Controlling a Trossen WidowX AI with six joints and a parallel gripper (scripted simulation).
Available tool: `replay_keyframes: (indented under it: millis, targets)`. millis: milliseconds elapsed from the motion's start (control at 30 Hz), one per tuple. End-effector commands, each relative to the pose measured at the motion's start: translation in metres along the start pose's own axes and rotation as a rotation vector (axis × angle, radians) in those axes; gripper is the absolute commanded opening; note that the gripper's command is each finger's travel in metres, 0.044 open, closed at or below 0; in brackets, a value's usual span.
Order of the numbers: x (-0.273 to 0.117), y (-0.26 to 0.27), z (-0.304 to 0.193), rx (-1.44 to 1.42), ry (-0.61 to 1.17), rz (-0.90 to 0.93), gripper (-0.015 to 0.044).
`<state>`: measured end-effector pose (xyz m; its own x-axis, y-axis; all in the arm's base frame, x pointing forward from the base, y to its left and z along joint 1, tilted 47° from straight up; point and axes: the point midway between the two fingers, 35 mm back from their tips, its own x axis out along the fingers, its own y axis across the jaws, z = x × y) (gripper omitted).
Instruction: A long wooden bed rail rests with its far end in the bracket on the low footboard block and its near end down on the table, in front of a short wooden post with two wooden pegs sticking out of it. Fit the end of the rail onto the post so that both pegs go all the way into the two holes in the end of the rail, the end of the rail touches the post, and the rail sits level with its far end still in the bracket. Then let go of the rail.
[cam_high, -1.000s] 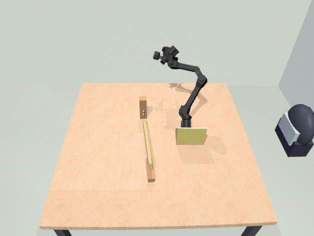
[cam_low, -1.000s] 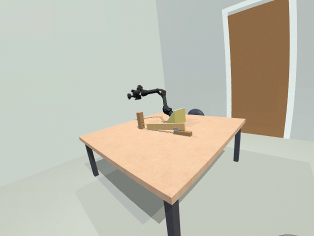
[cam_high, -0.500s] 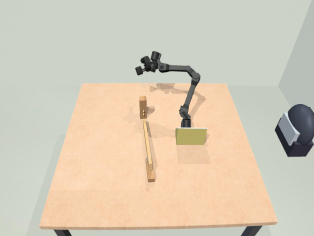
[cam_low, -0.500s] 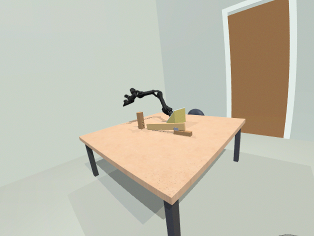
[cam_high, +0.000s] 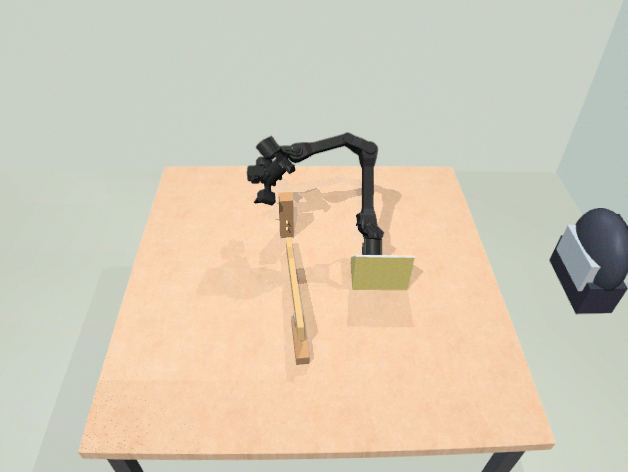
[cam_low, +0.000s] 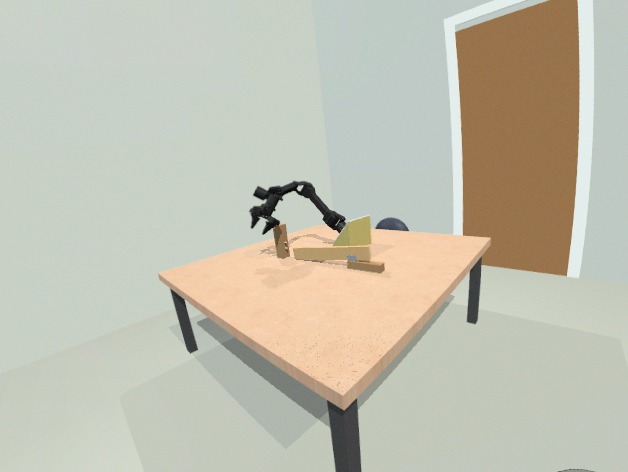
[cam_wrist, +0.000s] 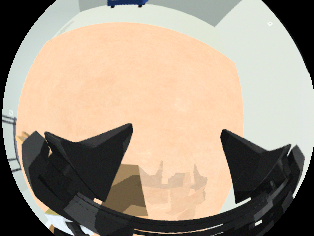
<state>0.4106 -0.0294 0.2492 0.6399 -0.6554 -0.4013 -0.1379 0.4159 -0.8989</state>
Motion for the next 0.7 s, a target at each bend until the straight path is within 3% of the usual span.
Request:
replay_keyframes:
  millis: [0,200,433,667]
  targets:
    - [0.001,0.069,0.001,-0.301,0.031,0.156,0.044]
    - [-0.014,0.161,-0.018,-0.776,0.08,0.381,0.044]
    - [-0.052,0.242,-0.072,-1.388,0.18,0.642,0.044]
    - [-0.058,0.249,-0.079,-1.444,0.193,0.664,0.044]
